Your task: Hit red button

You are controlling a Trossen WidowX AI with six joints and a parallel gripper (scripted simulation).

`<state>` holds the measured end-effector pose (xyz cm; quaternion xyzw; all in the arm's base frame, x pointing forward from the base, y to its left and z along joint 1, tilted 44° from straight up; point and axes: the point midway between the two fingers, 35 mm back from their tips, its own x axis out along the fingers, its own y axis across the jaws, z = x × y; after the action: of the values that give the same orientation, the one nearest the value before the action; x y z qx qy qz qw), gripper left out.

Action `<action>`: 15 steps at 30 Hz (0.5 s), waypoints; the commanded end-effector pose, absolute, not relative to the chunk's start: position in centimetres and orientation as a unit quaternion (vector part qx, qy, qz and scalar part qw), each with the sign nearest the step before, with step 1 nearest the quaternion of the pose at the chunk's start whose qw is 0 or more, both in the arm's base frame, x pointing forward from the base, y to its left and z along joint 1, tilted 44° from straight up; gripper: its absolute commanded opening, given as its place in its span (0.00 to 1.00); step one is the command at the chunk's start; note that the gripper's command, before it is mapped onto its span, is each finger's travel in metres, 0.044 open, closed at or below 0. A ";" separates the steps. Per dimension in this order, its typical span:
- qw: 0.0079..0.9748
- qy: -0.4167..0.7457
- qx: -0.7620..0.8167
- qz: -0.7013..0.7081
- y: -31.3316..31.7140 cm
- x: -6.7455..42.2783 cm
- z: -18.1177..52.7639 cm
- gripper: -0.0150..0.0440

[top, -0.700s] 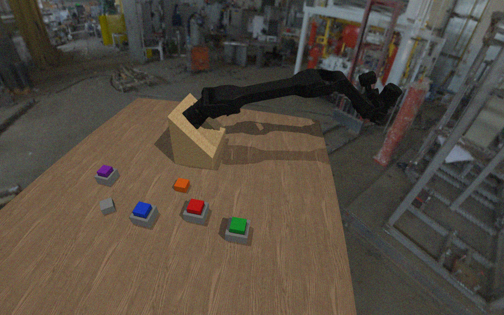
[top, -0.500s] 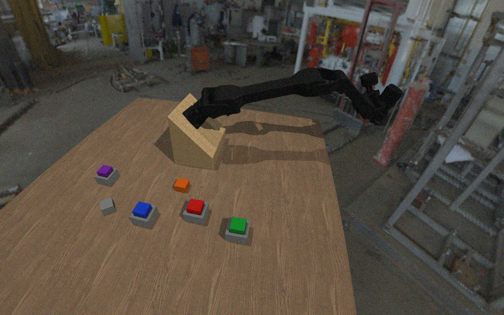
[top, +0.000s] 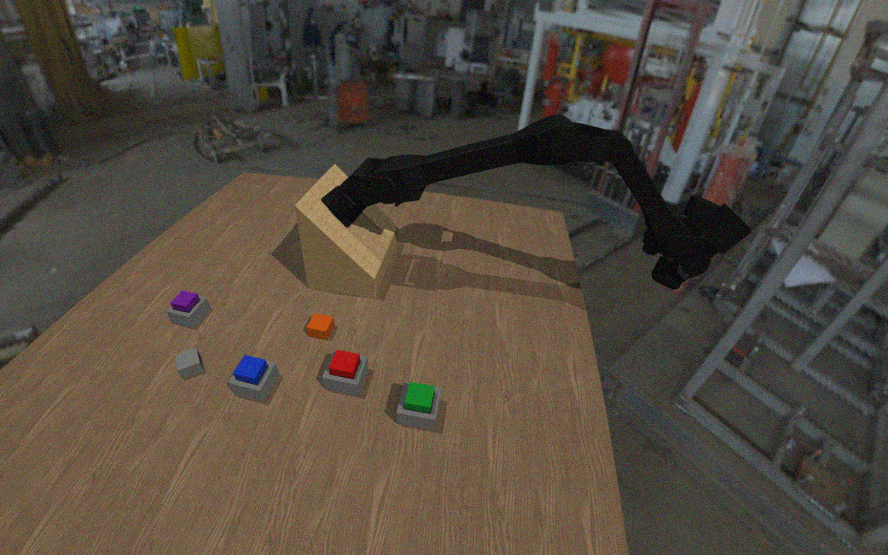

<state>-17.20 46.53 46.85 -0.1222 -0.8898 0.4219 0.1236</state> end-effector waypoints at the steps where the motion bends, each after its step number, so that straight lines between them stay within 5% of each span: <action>1: 0.174 -0.819 -0.202 0.508 48.3 -10.2 45.2 0.93; 15: 0.359 -0.526 -0.348 0.688 47.7 8.9 38.2 0.93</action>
<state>4.32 48.93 40.31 -0.3223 -0.6176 0.6494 0.3050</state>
